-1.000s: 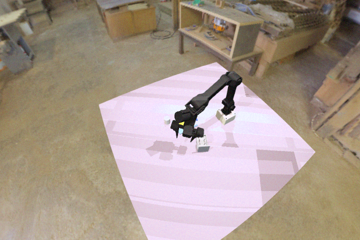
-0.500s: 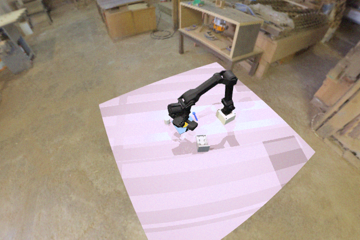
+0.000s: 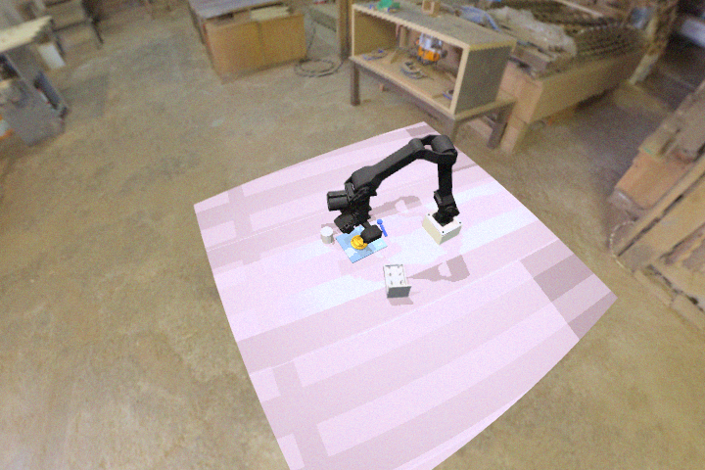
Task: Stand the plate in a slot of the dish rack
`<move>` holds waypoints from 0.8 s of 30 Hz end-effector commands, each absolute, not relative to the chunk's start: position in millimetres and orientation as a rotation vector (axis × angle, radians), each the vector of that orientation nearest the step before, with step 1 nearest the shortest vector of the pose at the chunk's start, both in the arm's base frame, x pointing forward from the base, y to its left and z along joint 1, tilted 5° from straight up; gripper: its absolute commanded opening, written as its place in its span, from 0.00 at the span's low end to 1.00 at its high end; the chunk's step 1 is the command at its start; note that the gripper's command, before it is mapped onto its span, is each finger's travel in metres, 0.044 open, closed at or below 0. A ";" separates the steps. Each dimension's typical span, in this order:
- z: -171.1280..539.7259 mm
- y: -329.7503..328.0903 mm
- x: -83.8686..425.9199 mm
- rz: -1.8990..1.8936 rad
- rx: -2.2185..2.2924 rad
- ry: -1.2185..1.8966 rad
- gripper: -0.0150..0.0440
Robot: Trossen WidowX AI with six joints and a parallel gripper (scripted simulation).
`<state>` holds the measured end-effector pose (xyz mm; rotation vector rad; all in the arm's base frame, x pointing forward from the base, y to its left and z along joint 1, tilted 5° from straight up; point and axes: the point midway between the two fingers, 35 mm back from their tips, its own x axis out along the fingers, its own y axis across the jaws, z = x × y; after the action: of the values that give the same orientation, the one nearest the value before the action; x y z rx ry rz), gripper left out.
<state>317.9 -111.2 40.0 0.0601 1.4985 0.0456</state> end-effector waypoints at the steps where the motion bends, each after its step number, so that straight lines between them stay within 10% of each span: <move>1: 33.1 -112.2 311.0 0.034 0.082 1.530 0.93; 24: 4.8 -111.6 313.1 0.034 0.082 1.531 0.93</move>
<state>317.4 -113.0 17.5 0.0727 1.5075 0.0352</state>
